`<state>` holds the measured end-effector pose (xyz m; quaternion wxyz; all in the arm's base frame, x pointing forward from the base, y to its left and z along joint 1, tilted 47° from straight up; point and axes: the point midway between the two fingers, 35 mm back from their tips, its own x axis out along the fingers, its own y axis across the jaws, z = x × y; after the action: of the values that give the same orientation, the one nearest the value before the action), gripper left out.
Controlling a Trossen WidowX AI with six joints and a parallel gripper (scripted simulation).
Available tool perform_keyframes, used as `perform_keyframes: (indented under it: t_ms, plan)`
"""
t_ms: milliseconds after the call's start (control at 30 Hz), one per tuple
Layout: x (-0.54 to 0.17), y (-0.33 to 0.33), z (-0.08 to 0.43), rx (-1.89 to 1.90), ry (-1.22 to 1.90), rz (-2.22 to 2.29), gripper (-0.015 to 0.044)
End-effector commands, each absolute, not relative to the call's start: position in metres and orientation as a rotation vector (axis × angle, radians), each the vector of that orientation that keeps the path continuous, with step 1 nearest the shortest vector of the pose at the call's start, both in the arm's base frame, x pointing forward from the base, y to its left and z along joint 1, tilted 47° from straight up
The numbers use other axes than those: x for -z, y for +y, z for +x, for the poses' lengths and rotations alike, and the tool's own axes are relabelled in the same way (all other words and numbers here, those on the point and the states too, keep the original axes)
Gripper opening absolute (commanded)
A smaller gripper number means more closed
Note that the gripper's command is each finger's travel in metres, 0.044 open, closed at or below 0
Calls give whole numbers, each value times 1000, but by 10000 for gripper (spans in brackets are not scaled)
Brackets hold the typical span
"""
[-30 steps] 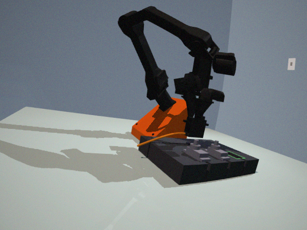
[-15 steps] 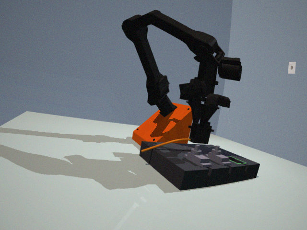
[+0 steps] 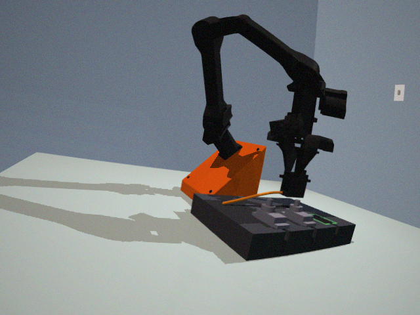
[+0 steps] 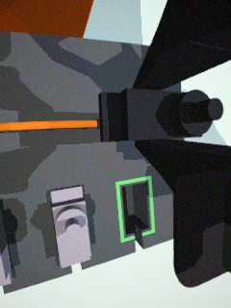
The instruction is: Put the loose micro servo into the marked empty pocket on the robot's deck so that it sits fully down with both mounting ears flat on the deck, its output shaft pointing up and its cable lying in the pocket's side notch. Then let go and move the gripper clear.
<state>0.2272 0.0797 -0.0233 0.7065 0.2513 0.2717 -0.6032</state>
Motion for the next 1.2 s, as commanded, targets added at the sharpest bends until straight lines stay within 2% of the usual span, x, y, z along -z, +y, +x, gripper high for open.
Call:
perform_keyframes:
  t_ms: [0, 267, 1167]
  plan:
    - [37, 95, 226, 1337, 603, 571, 0]
    - [42, 100, 225, 1316, 639, 525, 0]
    - [42, 100, 225, 884, 1144, -229, 0]
